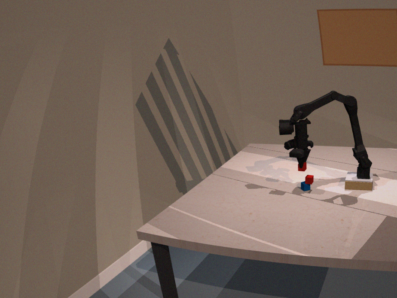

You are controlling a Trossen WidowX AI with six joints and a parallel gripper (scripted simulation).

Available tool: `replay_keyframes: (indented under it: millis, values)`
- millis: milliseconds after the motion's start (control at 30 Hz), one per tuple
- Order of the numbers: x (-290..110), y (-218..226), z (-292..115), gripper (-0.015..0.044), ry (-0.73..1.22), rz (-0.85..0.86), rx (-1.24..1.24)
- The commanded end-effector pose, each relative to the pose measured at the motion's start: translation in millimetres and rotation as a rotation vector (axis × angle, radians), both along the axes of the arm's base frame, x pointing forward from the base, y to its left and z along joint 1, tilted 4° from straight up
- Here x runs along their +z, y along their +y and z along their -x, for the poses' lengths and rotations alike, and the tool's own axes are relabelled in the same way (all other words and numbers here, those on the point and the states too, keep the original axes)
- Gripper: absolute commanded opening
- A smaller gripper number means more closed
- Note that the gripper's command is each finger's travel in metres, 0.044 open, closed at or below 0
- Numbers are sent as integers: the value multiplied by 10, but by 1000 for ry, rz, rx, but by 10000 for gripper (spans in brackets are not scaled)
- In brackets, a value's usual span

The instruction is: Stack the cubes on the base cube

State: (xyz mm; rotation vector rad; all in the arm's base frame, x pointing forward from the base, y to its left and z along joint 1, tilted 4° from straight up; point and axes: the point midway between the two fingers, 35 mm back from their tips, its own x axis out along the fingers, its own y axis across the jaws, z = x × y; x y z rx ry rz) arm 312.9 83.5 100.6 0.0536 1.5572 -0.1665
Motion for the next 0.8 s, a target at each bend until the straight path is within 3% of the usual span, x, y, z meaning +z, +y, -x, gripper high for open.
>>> replay_keyframes:
  millis: [0,267,767]
  values:
    - [-57,13,-13,105,-7,-2,-6]
    - [-281,-5,2,105,-12,8,11]
    - [-352,-10,-5,105,-10,5,6]
